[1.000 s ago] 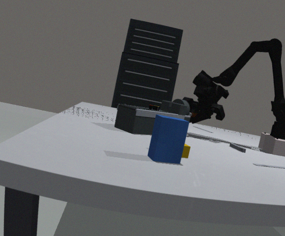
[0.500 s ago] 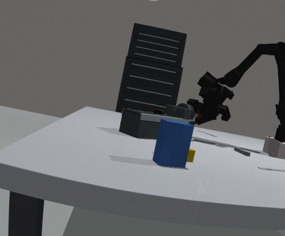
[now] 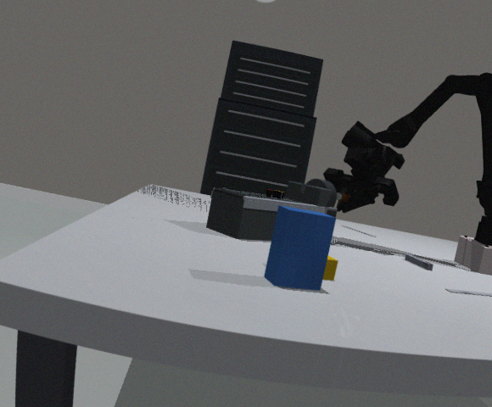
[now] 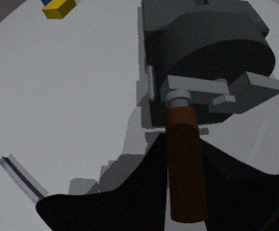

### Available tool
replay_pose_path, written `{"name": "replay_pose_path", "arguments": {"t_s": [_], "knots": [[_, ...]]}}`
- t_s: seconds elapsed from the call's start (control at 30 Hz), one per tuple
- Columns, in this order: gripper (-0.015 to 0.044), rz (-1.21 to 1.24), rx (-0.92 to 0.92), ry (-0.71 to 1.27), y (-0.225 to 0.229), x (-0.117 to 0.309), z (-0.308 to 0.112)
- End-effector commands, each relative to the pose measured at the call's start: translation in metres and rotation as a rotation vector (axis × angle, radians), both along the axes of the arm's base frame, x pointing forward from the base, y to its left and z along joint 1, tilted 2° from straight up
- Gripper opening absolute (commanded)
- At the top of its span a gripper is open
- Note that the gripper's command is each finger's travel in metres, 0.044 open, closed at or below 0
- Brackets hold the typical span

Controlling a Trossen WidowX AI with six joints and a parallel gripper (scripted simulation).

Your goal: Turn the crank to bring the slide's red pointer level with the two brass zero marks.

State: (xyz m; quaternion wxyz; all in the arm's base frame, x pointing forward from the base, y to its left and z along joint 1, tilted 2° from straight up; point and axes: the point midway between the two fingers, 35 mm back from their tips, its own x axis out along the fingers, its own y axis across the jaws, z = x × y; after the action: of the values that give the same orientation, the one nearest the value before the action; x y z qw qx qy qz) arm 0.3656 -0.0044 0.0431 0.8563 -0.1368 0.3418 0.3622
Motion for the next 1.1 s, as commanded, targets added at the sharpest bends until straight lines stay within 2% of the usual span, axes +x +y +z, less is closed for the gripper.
{"name": "replay_pose_path", "arguments": {"t_s": [0.0,1.07], "knots": [[0.0000,0.002,0.004,-0.019,-0.0024,0.0012,0.0093],[0.0000,0.002,0.003,-0.019,-0.0059,0.0043,0.0152]]}}
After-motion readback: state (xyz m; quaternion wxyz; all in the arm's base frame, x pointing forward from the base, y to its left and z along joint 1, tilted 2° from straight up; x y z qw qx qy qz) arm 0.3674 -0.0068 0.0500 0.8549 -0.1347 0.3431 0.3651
